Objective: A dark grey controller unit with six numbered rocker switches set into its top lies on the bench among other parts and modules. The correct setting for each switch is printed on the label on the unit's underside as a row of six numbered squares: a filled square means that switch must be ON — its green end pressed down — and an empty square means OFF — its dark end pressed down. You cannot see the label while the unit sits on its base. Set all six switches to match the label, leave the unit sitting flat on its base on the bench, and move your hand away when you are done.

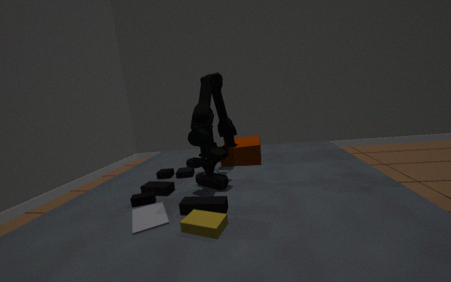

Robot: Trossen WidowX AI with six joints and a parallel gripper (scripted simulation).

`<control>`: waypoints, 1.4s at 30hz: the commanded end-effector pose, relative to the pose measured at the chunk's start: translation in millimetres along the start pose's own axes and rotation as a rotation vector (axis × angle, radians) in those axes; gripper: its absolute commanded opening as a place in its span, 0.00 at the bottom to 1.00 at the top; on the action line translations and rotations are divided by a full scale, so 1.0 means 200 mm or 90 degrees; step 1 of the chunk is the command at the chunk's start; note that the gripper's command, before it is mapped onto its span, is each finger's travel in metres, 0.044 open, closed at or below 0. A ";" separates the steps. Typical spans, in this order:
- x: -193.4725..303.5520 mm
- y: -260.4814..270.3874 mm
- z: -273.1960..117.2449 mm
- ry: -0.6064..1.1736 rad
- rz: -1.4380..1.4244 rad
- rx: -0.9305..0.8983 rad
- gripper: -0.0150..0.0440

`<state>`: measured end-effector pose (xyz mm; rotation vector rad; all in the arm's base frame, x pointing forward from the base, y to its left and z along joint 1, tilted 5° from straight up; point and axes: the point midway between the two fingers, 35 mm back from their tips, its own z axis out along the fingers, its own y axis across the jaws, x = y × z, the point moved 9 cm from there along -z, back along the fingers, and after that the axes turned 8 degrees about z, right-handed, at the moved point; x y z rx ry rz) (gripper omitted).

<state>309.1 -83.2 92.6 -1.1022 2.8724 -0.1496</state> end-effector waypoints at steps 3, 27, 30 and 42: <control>0.00 0.01 0.02 0.005 -0.001 -0.005 0.25; 0.00 0.01 0.02 0.005 -0.001 -0.005 0.25; 0.00 0.01 0.02 0.005 -0.001 -0.005 0.25; 0.00 0.00 0.00 0.002 0.000 -0.003 0.25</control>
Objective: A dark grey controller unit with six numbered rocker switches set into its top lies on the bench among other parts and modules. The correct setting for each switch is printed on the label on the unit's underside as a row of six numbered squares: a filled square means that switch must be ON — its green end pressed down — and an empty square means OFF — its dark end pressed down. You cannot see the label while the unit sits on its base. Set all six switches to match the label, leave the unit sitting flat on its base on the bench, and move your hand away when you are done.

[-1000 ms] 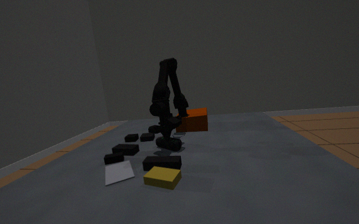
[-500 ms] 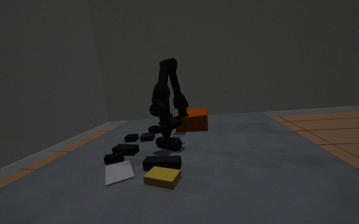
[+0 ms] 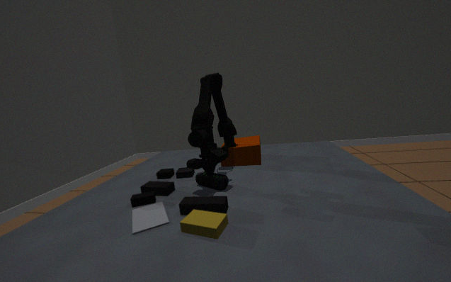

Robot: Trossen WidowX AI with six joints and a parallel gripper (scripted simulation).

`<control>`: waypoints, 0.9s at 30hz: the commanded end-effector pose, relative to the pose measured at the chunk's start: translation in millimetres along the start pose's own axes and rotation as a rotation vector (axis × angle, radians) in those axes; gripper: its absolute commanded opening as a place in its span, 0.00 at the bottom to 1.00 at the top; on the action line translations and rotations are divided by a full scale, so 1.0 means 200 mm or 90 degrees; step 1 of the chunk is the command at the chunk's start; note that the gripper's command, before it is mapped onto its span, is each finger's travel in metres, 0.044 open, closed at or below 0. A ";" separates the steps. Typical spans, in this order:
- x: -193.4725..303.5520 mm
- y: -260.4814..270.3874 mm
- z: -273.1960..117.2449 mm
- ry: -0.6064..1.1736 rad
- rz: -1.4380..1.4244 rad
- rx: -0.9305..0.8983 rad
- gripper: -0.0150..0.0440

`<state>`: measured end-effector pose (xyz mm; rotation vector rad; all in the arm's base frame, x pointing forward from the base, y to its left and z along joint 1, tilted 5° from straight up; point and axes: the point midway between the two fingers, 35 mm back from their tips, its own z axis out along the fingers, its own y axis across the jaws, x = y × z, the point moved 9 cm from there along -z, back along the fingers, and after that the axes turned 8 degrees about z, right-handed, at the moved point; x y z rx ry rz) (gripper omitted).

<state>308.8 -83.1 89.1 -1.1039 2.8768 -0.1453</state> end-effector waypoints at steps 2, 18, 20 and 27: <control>0.00 0.00 -0.11 0.002 0.000 -0.001 0.25; -0.18 0.13 -0.22 0.001 -0.001 -0.004 0.25; -0.18 0.13 -0.22 0.001 -0.001 -0.004 0.25; -0.18 0.13 -0.18 0.001 -0.001 -0.004 0.25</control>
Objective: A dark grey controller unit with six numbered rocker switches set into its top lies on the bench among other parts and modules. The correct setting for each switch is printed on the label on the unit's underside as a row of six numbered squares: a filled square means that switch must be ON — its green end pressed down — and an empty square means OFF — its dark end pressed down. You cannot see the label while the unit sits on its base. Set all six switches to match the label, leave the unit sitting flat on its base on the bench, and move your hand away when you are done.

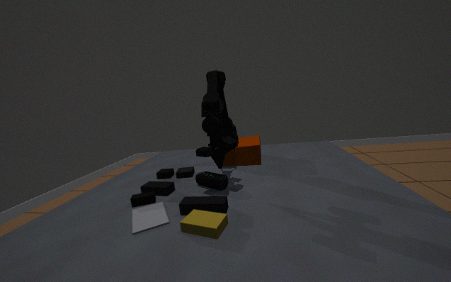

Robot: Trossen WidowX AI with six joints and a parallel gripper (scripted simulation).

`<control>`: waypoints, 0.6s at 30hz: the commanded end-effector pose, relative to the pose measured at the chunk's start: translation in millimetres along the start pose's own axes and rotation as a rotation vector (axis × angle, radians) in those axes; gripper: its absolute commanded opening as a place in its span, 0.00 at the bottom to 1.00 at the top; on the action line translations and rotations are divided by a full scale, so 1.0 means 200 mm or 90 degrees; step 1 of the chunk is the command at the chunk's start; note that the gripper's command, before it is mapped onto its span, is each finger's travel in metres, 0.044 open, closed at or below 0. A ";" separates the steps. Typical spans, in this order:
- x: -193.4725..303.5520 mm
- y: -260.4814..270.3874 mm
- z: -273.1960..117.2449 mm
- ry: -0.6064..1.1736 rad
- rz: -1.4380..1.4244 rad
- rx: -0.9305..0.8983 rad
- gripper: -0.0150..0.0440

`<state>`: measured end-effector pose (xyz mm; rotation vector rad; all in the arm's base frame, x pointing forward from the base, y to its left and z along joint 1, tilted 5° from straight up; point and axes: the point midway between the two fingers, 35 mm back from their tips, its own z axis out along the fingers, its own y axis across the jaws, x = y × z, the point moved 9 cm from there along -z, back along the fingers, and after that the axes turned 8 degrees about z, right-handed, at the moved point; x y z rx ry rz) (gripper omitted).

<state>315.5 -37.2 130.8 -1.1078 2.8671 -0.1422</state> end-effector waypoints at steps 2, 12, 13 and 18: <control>0.00 0.01 0.06 0.006 0.002 -0.004 0.25; 0.00 0.01 0.14 0.007 0.002 -0.004 0.25; 0.00 0.01 0.14 0.007 0.002 -0.004 0.25; 0.00 0.01 0.18 0.007 0.002 -0.004 0.25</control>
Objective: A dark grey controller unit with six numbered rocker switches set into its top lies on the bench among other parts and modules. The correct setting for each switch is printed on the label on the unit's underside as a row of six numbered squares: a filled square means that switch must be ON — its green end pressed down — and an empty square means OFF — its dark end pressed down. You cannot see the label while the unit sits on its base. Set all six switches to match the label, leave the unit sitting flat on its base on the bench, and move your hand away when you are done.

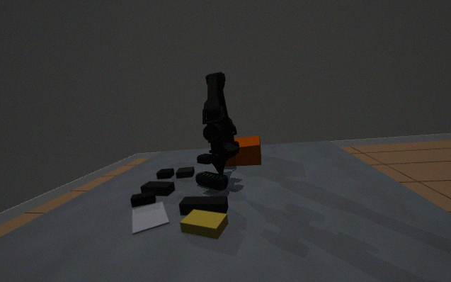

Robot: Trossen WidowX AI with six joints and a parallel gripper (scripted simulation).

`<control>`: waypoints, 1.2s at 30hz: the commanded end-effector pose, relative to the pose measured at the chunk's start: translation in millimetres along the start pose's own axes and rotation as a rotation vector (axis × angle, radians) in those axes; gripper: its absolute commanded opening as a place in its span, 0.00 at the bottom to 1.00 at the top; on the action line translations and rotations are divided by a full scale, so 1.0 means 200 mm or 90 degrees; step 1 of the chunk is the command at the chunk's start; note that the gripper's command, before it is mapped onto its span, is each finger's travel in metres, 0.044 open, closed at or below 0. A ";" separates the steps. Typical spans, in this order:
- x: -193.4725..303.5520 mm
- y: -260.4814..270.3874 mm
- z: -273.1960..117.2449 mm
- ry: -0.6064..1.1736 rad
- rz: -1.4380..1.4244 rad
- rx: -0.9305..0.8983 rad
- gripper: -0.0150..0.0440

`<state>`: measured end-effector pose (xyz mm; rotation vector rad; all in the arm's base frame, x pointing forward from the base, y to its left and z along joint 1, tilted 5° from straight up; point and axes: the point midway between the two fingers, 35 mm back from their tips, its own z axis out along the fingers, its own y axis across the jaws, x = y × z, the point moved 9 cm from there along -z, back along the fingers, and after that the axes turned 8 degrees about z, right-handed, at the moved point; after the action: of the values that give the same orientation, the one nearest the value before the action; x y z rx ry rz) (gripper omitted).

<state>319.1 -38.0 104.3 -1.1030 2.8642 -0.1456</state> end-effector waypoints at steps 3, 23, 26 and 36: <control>0.01 0.01 0.05 0.009 0.001 -0.007 0.25; 0.01 0.01 0.09 0.009 0.001 -0.007 0.25; 0.01 0.01 0.09 0.009 0.001 -0.007 0.25; 0.01 0.01 0.09 0.009 0.001 -0.007 0.25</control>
<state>318.7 -38.7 89.4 -1.1034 2.8733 -0.1394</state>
